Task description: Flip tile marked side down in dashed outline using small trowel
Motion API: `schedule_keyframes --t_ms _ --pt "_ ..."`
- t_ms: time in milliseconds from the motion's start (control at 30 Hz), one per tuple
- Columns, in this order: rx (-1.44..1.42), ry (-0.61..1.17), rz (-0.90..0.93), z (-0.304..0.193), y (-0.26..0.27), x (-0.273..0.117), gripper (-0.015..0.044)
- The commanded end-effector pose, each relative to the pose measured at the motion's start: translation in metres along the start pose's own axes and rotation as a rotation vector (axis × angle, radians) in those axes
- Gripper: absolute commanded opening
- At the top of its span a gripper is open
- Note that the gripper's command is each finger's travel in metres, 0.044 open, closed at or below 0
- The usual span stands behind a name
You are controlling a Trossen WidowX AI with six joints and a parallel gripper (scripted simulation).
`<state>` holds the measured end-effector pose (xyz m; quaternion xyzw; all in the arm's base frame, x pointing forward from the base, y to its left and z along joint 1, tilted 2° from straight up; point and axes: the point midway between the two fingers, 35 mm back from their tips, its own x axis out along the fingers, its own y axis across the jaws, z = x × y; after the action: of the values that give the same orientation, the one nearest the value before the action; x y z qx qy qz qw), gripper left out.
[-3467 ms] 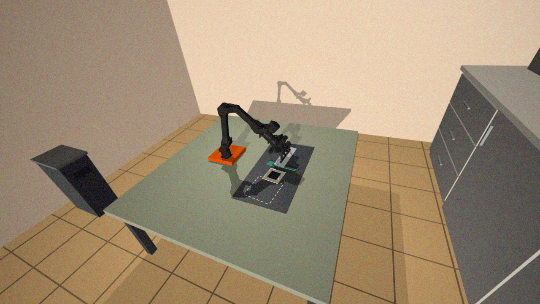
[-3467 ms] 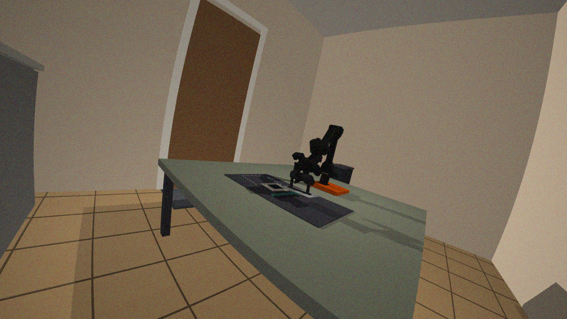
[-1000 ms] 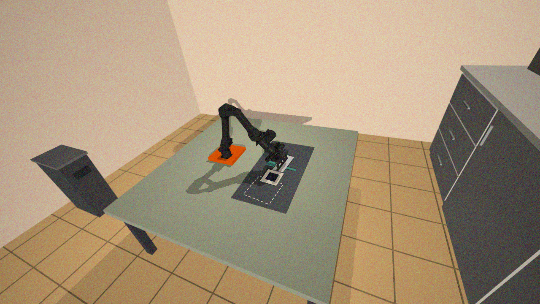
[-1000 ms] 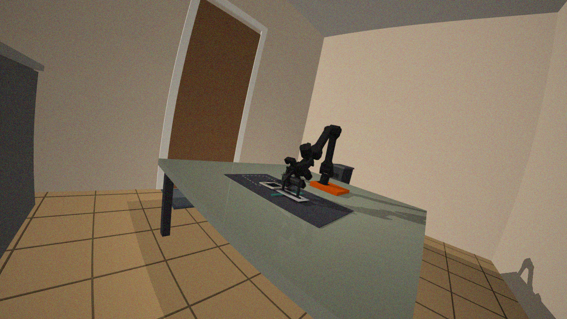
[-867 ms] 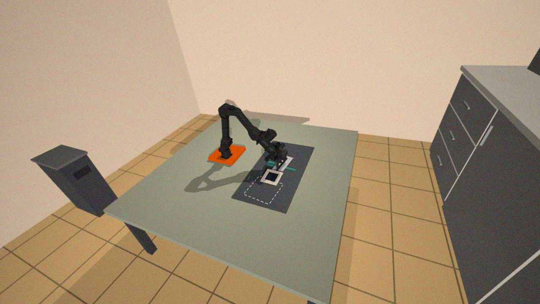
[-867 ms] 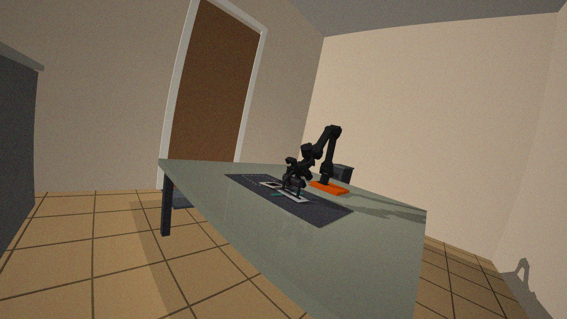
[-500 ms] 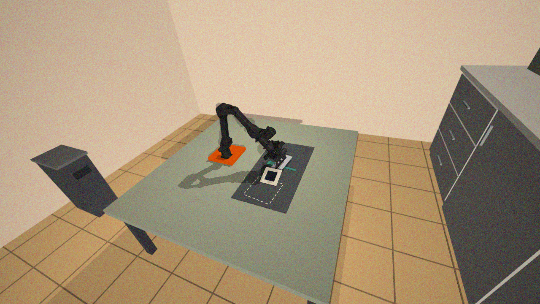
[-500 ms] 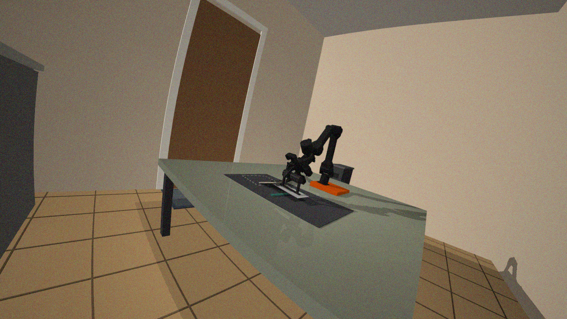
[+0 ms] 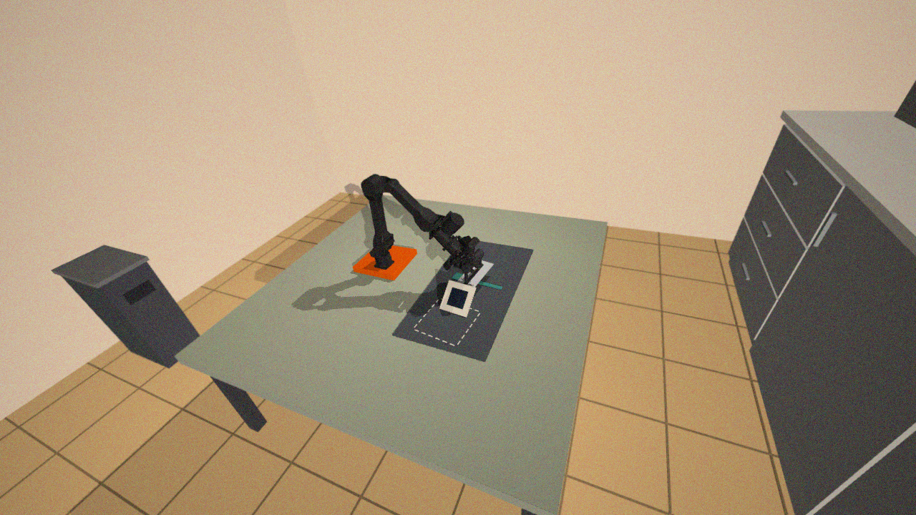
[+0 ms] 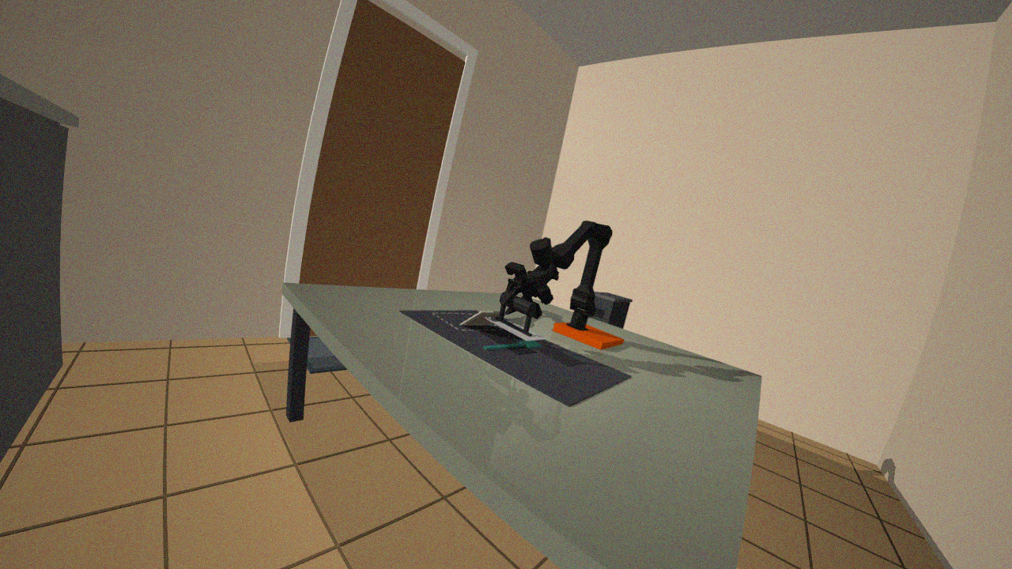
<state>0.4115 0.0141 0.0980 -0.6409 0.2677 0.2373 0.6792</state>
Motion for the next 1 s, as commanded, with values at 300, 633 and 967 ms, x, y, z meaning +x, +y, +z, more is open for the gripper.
schedule_keyframes --t_ms 300,633,967 --pt "-0.003 0.003 -0.033 -0.030 -0.019 -0.010 0.0000" --pt "-0.004 0.005 -0.033 -0.054 -0.017 -0.009 0.0000" --pt "-0.005 0.005 -0.033 -0.063 -0.015 -0.007 0.0000"
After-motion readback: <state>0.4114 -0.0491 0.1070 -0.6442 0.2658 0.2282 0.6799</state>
